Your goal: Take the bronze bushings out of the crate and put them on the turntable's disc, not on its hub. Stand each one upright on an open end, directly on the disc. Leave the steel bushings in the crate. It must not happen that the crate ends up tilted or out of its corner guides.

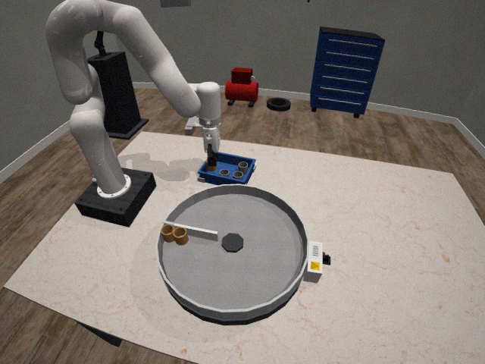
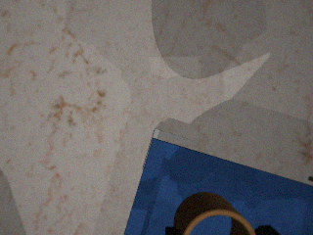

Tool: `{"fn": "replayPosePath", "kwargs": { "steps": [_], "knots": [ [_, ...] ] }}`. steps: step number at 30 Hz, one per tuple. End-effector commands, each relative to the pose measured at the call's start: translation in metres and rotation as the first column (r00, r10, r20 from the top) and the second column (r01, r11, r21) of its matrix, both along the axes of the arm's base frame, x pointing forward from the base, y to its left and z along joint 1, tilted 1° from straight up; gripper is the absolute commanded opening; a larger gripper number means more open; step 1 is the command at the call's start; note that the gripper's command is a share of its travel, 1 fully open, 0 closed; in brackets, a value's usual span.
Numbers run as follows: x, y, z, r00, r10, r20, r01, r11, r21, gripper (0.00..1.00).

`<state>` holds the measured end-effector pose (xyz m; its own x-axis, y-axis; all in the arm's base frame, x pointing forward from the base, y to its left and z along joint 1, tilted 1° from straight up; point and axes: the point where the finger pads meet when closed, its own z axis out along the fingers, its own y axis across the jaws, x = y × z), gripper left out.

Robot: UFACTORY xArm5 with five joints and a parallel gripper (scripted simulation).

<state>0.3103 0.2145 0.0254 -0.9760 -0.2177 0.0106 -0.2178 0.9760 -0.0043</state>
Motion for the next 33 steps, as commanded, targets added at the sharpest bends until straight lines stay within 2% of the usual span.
{"fn": "replayPosePath", "kwargs": {
  "steps": [1,2,11,16,33],
  "knots": [
    [0.0,0.001,0.022,1.0,0.0,0.002,0.0,1.0,0.001,0.0],
    [0.0,0.001,0.022,1.0,0.0,0.002,0.0,1.0,0.001,0.0],
    [0.0,0.001,0.061,1.0,0.0,0.002,0.0,1.0,0.001,0.0],
    [0.0,0.001,0.075,1.0,0.0,0.002,0.0,1.0,0.001,0.0],
    [0.0,0.001,0.08,1.0,0.0,0.002,0.0,1.0,0.001,0.0]
  ]
}}
